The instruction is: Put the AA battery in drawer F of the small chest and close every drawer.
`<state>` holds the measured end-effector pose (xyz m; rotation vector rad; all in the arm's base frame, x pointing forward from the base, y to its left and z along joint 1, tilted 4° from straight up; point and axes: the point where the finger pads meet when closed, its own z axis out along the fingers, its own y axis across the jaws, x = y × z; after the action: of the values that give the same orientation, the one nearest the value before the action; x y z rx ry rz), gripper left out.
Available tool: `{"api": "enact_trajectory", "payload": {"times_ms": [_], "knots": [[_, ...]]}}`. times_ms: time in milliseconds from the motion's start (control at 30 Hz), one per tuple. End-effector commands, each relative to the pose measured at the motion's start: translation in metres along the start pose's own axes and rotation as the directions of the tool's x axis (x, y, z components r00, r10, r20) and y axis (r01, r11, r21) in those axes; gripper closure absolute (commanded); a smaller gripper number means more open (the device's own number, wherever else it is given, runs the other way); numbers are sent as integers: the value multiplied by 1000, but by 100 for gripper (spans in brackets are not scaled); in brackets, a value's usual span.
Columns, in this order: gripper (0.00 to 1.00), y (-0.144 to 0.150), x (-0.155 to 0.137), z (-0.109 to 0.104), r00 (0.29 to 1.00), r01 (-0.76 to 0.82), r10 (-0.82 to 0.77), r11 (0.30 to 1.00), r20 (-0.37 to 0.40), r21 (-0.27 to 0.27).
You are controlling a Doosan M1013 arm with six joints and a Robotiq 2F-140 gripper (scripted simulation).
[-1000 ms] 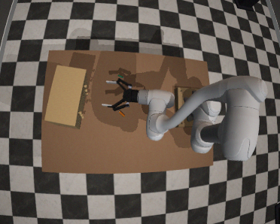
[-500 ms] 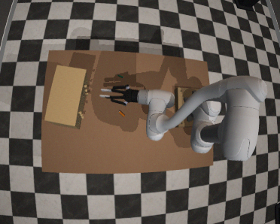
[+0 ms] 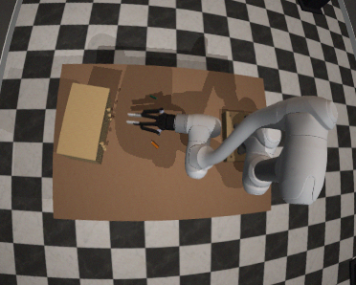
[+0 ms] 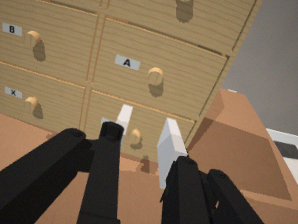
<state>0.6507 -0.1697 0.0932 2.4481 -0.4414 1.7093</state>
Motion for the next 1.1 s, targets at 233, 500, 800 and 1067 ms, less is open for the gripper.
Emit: {"api": "enact_trajectory", "payload": {"times_ms": [233, 500, 800, 1067], "knots": [[80, 0, -18, 23, 1000, 0, 0, 1000, 0, 0], [80, 0, -47, 62, 1000, 0, 0, 1000, 0, 0], [80, 0, -67, 87, 1000, 0, 0, 1000, 0, 0], [80, 0, -71, 92, 1000, 0, 0, 1000, 0, 0]]}}
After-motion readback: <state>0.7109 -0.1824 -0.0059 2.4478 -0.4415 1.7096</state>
